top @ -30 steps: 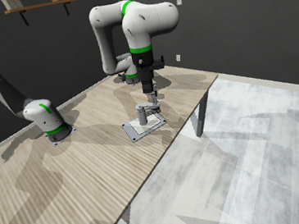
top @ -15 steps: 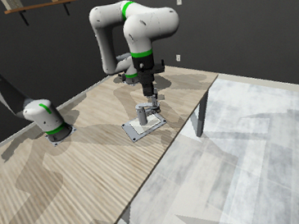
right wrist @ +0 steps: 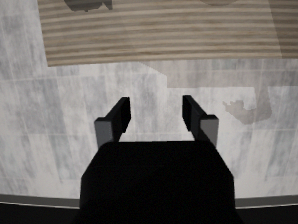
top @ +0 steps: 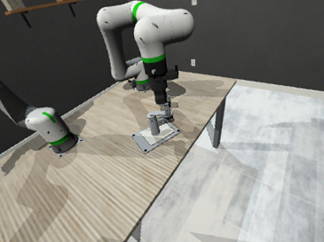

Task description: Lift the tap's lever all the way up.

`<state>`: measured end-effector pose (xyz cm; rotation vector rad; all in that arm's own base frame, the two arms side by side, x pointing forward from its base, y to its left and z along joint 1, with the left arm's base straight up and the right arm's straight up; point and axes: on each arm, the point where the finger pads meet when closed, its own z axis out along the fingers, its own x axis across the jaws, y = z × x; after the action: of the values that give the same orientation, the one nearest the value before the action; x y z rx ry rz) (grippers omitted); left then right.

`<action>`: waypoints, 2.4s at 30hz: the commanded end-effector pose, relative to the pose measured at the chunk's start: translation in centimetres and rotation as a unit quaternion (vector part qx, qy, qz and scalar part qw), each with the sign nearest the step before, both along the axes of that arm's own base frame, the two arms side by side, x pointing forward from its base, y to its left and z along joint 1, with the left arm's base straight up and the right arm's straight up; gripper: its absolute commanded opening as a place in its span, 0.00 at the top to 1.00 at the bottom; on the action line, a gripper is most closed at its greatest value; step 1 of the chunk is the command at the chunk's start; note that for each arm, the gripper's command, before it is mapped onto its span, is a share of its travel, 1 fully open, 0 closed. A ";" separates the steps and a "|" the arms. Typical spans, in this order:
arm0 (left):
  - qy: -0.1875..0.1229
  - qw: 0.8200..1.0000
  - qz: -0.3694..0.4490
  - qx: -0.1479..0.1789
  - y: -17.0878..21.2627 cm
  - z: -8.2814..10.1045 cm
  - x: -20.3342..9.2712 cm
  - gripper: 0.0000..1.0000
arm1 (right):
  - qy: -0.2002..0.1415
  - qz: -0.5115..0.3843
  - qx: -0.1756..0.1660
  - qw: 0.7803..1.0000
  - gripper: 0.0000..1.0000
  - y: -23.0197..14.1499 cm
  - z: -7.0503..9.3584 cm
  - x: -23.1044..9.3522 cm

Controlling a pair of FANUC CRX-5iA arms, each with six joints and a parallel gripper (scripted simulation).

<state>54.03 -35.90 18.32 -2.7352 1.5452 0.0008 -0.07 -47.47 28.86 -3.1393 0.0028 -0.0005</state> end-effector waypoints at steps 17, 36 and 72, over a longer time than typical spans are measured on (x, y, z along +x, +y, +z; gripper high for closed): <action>-0.001 1.000 0.000 -0.001 0.0 0.0 0.0 0.00 | 0.000 0.000 -0.001 1.000 0.00 0.0 0.1 0.0; -0.001 1.000 0.000 -0.001 0.0 -1.2 0.0 0.00 | 0.000 0.000 -0.001 1.000 0.00 0.0 0.1 0.0; -0.001 1.000 0.000 -0.001 0.0 -3.0 0.0 0.00 | 0.000 0.000 -0.001 1.000 0.00 0.0 0.1 0.0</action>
<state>54.03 -35.90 15.15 -2.7352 1.5452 0.0008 -0.07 -47.47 28.86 -3.1393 0.0028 -0.0005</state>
